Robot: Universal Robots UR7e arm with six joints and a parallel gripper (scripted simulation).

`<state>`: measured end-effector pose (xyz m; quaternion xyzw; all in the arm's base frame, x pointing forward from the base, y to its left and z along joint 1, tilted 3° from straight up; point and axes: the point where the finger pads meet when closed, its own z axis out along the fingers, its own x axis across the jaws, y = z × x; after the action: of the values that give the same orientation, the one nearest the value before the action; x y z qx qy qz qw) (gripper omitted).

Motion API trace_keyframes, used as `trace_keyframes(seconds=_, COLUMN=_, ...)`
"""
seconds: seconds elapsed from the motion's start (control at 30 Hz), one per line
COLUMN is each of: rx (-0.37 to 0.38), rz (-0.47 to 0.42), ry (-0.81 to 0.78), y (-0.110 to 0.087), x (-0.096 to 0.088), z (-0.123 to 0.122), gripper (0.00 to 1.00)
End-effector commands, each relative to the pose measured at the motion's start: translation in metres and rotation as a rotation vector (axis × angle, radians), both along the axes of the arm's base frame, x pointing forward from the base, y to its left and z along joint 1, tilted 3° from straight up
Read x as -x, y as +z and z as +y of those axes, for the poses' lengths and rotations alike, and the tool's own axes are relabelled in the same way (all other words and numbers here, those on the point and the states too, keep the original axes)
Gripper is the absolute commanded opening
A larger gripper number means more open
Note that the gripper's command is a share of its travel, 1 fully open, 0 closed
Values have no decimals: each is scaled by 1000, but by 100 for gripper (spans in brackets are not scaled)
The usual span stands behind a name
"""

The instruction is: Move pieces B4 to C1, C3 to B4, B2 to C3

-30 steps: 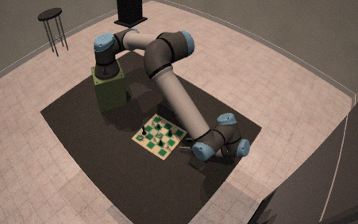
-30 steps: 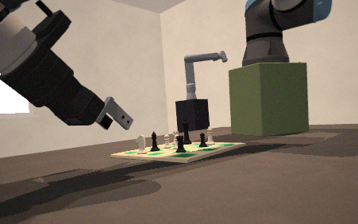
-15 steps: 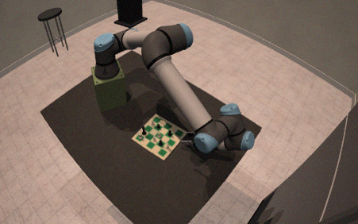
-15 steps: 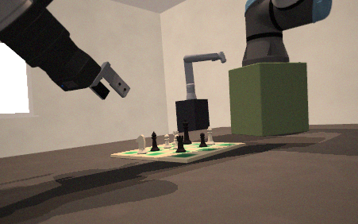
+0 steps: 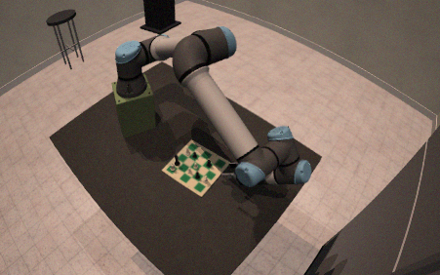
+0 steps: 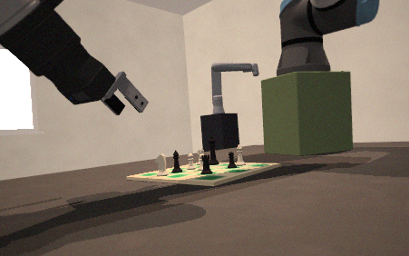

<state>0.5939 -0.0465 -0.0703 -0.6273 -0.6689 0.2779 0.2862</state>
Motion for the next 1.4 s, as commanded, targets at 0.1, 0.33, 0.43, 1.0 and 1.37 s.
trace_keyframes(seconds=0.1, rx=-22, rz=-46, ry=2, y=0, x=2, z=-5, gripper=100)
trace_keyframes(seconds=0.33, rx=-63, rz=-131, ry=11, y=-1, x=9, z=-13, gripper=100)
trace_keyframes(seconds=0.43, rx=-83, rz=-178, ry=18, y=-1, x=13, z=-17, gripper=100)
trace_keyframes(seconds=1.0, rx=-166, rz=-444, ry=87, y=3, x=47, z=-34, gripper=100)
trace_keyframes(seconds=1.37, rx=-192, rz=-616, ry=157, y=10, x=79, z=-38, gripper=100)
